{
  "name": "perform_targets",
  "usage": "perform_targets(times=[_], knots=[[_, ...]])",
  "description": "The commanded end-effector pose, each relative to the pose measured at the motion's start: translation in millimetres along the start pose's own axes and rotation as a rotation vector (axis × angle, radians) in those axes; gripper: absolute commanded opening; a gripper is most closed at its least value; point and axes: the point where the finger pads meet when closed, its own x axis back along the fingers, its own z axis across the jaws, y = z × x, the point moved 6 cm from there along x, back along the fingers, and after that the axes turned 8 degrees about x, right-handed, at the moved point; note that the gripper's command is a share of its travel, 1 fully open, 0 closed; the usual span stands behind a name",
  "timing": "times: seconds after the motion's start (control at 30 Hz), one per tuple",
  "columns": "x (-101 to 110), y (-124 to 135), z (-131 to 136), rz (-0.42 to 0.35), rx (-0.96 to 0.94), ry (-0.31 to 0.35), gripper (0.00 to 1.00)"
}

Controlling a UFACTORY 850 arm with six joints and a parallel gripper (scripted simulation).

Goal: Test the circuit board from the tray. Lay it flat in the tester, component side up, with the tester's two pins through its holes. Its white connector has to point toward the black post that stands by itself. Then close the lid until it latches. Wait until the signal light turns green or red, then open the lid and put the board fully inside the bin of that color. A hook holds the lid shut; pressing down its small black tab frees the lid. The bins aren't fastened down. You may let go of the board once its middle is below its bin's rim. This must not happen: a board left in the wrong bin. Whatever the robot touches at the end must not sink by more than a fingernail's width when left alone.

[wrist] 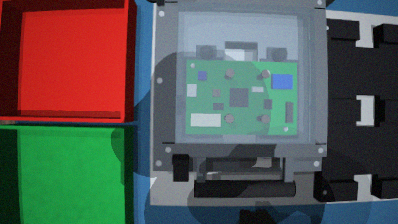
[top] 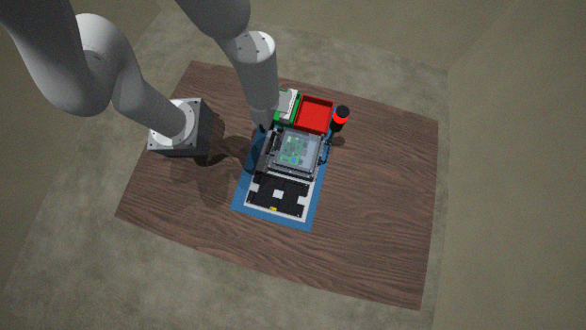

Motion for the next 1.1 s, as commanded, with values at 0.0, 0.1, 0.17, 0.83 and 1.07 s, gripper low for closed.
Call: perform_targets(times=[0.0, 0.1, 0.17, 0.83, 1.07], knots=[[0, -5, -19, 0.002, 0.0, 0.0, 0.0], [0, -7, -32, 0.002, 0.0, 0.0, 0.0], [0, -7, -32, 0.002, 0.0, 0.0, 0.0], [-16, -11, -49, 0.002, 0.0, 0.0, 0.0], [-47, -11, -49, 0.002, 0.0, 0.0, 0.0]])
